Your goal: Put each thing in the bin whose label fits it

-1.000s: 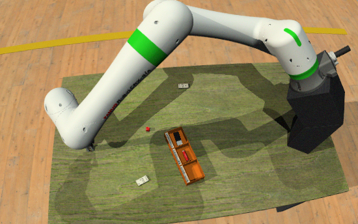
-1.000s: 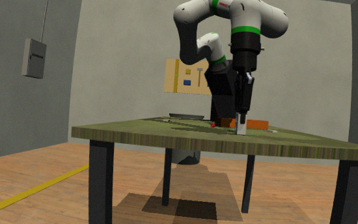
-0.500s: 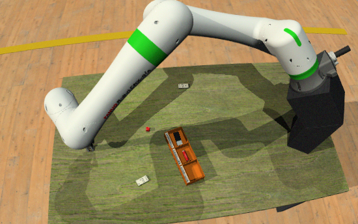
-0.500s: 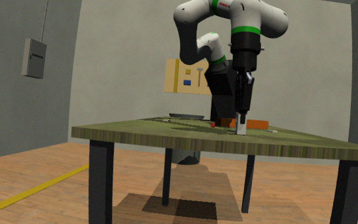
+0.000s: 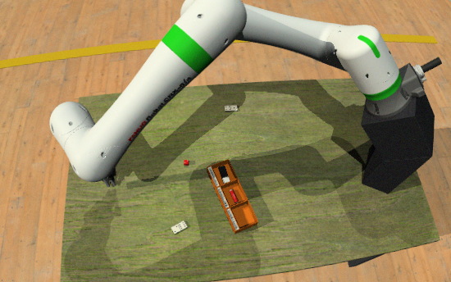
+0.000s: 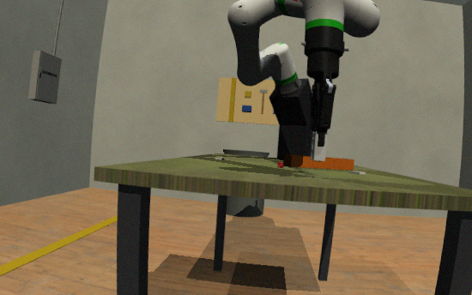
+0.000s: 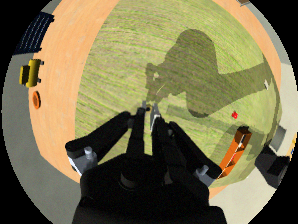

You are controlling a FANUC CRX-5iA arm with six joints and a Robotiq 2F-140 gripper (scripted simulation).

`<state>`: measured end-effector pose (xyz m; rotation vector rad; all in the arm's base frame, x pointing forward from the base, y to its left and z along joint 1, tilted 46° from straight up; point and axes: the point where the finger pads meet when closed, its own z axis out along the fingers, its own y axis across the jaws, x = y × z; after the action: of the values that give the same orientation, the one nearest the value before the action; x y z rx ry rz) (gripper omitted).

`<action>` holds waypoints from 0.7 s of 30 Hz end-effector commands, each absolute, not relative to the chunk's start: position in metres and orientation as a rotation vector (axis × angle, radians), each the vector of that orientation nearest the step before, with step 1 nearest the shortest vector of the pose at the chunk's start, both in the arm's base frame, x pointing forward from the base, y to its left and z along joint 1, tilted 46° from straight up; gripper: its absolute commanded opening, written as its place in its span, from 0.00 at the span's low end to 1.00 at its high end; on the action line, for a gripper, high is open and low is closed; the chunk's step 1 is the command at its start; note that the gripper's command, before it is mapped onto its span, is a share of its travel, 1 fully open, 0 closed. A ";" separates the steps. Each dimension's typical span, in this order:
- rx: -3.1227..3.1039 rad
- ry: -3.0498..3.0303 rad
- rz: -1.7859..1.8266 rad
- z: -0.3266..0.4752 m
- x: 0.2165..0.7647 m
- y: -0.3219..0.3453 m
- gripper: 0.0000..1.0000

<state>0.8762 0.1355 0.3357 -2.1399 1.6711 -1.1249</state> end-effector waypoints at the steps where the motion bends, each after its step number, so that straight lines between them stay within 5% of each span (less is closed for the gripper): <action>1: -2.140 1.670 -1.125 0.344 0.868 0.139 0.16; 21: -2.140 1.670 -1.125 0.351 0.862 0.142 0.16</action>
<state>0.8613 0.1418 0.3509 -2.1398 1.6710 -1.1251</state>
